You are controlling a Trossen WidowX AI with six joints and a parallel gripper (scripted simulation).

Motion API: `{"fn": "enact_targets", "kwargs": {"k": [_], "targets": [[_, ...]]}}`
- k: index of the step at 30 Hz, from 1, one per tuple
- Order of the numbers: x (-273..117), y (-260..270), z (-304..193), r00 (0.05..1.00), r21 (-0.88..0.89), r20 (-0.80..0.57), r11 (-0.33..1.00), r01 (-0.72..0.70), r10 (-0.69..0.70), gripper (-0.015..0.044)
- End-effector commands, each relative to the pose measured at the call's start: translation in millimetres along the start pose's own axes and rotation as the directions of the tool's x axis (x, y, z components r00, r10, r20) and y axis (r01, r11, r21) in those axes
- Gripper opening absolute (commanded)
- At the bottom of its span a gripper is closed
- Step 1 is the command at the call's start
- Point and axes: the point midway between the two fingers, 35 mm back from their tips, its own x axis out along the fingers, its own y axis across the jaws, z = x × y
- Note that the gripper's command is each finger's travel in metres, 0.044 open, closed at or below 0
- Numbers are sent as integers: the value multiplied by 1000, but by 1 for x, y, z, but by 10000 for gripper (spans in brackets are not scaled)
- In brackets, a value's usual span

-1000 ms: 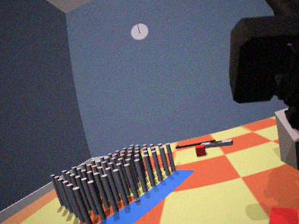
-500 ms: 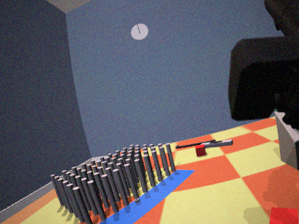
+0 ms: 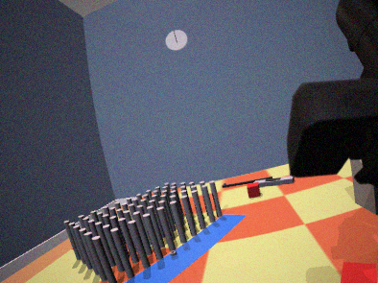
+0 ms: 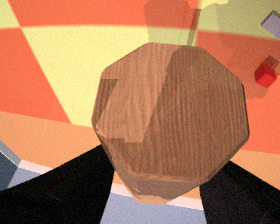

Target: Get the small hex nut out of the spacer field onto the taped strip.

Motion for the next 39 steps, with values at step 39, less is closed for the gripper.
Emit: {"fn": "enact_targets", "kwargs": {"k": [39], "targets": [[37,0,26,1000,11,10,1000,1,-1,0]]}}
